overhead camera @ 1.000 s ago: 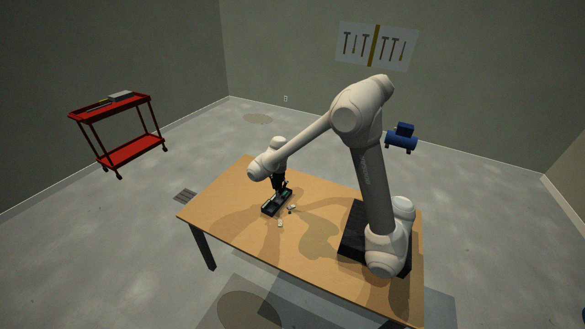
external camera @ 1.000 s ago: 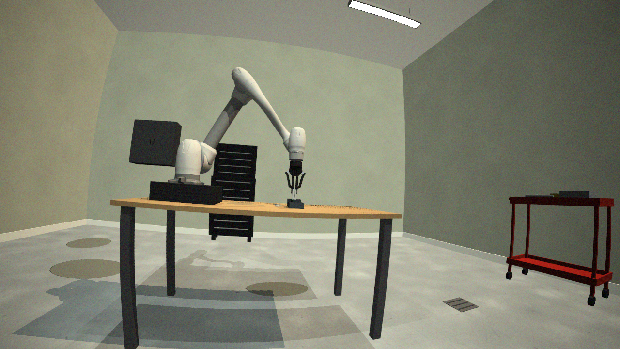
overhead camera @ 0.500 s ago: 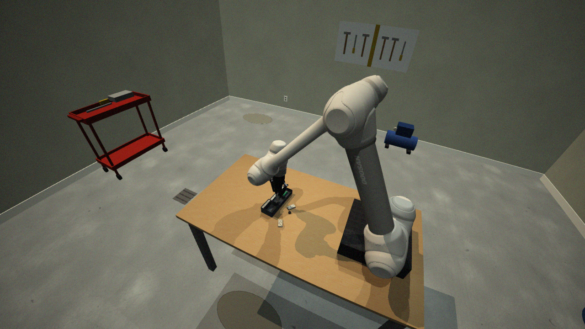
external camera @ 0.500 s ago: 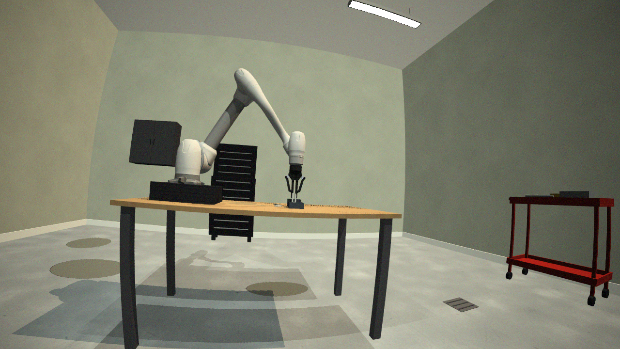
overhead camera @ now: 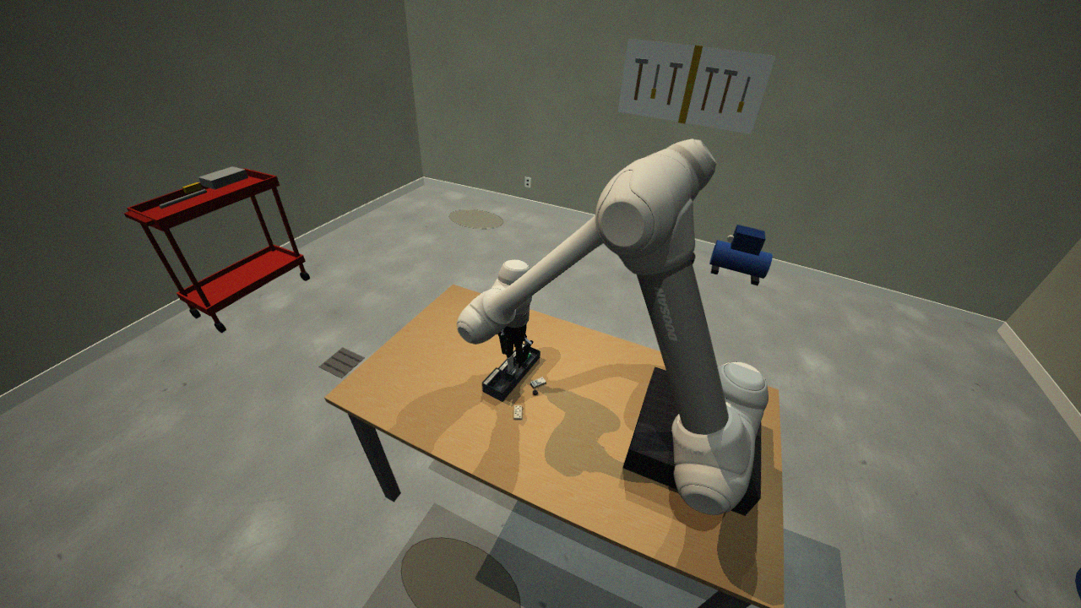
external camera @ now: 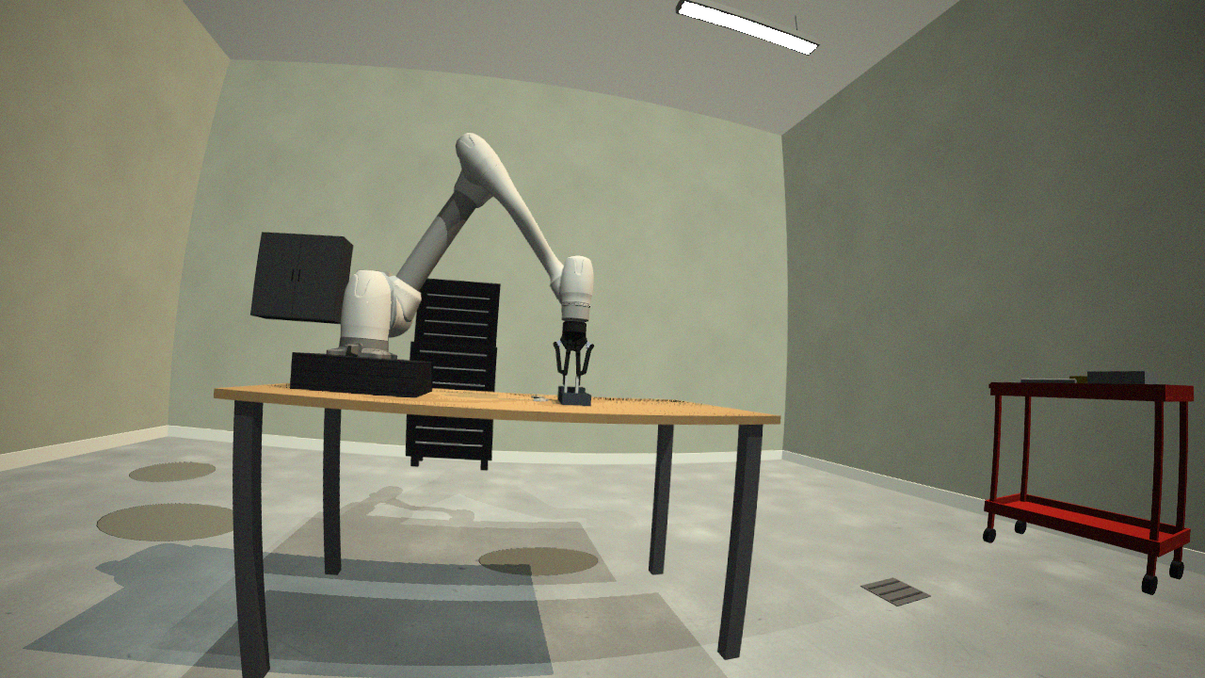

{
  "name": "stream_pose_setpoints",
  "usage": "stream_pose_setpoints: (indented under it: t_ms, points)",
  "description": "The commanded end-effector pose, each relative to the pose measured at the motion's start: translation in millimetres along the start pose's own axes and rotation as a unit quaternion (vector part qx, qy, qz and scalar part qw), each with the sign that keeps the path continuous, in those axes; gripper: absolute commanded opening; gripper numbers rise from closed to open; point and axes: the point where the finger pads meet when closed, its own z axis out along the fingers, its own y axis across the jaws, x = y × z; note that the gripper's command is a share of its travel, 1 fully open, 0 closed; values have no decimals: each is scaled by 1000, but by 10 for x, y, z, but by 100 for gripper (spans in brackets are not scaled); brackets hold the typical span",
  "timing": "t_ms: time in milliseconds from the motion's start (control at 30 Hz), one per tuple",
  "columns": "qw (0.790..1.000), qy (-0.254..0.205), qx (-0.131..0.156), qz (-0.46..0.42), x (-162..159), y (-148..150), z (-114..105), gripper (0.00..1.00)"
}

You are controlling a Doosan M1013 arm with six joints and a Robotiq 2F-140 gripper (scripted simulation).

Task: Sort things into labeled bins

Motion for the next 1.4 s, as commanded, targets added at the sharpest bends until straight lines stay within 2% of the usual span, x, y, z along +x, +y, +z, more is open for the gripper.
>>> stream_pose_setpoints:
  t_ms: [0,467,1233,1367]
  points:
    - [1000,0,0,0,-1,0,-1,18]
    - [1000,0,0,0,-1,0,-1,18]
    - [1000,0,0,0,0,0,-281,18]
    - [1000,0,0,0,0,0,-481,18]
